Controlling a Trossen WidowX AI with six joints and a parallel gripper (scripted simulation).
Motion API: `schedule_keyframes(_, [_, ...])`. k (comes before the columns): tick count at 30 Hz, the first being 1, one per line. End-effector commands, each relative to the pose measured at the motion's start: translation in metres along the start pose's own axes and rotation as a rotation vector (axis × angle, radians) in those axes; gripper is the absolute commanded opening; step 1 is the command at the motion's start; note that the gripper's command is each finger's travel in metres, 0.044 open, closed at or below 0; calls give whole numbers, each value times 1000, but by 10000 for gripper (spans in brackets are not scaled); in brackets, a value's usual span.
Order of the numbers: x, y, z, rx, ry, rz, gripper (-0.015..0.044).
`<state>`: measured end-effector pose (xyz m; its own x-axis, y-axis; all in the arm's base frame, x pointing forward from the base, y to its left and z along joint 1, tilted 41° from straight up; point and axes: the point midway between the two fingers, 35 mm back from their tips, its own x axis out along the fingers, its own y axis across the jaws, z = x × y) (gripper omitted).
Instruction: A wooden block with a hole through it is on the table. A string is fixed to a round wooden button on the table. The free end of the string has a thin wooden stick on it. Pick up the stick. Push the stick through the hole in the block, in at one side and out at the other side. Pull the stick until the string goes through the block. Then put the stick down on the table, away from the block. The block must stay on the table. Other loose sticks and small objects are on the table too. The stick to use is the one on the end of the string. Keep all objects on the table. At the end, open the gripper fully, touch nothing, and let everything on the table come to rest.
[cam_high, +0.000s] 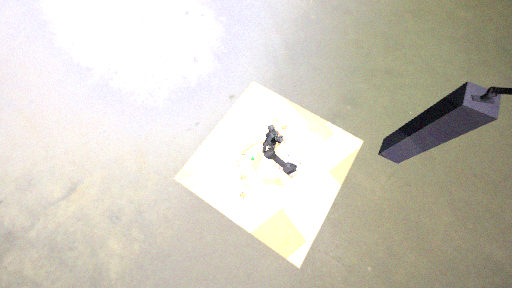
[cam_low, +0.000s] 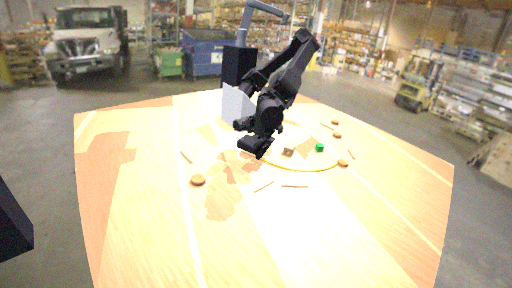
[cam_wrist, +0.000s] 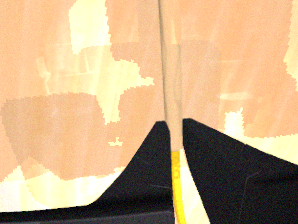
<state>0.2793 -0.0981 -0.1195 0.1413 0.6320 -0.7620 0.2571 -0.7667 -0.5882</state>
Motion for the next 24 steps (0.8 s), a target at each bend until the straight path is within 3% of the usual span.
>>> schedule_keyframes(1, [-6,1,-1,-7,0,4,0])
schedule_keyframes(24, [-36,2,-1,-7,-1,5,0])
